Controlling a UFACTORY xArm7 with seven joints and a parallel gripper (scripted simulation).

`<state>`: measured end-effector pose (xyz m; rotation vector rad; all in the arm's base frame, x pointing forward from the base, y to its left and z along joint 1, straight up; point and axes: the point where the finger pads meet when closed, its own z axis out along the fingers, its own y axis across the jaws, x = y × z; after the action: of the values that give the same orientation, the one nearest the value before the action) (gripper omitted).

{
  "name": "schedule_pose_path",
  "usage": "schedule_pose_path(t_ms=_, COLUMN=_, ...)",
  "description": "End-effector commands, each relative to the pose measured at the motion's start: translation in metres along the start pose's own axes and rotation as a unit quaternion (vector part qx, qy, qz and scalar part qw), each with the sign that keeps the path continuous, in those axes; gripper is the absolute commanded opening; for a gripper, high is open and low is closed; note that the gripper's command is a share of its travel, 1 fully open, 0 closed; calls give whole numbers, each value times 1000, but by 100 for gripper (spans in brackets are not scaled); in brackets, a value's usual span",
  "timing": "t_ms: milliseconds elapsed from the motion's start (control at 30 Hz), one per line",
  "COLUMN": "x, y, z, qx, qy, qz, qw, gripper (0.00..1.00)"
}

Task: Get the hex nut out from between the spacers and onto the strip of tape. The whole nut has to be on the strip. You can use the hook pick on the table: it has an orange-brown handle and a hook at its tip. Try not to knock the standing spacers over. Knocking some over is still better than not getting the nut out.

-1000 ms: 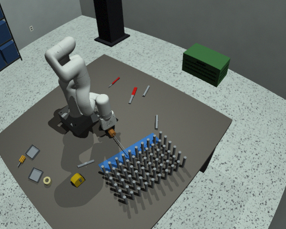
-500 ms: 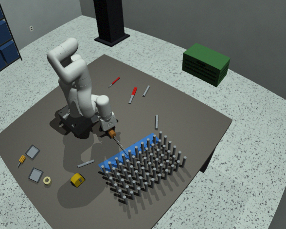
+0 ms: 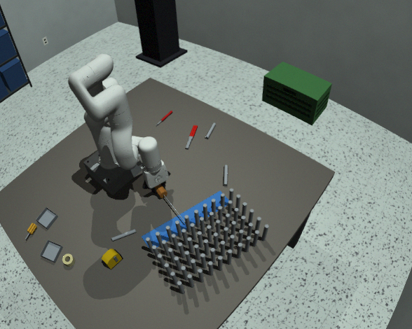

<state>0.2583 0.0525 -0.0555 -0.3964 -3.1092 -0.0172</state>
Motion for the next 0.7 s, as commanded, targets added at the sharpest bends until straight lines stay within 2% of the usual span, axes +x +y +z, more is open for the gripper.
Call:
schedule_pose_path(t_ms=0, x=-1, y=0, z=0, qx=0, qy=-1, qz=0, qw=1000, gripper=0)
schedule_pose_path(t_ms=33, x=-1, y=0, z=0, qx=0, qy=-1, qz=0, qw=1000, gripper=0)
schedule_pose_path(t_ms=67, x=-1, y=0, z=0, qx=0, qy=-1, qz=0, qw=1000, gripper=65)
schedule_pose_path(t_ms=667, x=-1, y=0, z=0, qx=0, qy=-1, qz=0, qw=1000, gripper=65)
